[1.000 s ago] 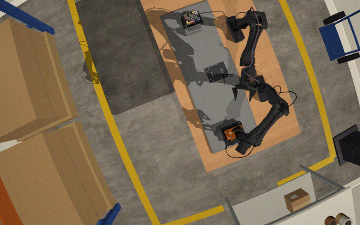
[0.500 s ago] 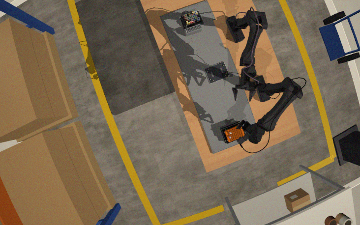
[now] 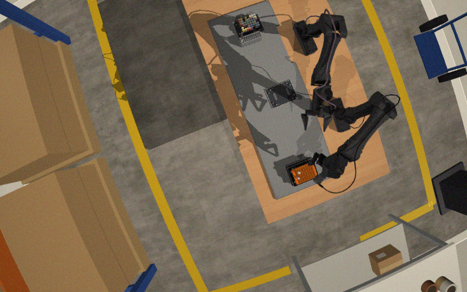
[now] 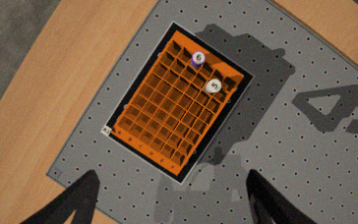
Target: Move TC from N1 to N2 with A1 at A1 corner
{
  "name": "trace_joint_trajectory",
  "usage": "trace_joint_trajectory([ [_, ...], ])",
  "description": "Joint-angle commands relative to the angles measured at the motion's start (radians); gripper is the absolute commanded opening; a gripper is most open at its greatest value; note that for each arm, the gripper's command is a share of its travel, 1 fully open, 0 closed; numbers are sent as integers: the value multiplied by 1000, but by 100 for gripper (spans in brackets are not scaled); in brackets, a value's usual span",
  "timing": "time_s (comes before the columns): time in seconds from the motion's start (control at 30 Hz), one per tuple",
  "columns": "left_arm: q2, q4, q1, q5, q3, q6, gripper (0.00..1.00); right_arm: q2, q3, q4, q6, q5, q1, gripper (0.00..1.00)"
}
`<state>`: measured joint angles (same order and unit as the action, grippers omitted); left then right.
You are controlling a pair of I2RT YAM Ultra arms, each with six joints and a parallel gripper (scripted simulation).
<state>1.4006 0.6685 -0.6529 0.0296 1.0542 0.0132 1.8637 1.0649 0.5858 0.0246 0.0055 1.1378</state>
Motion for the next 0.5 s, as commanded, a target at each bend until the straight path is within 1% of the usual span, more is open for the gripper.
trace_joint_trajectory([
  [0.0, -29, -27, 10, -13, 6, -15, 100, -20, 30, 20, -2, -5, -3, 100],
  [0.47, -19, -27, 4, -14, 6, -15, 100, -20, 30, 20, -2, -5, -3, 100],
])
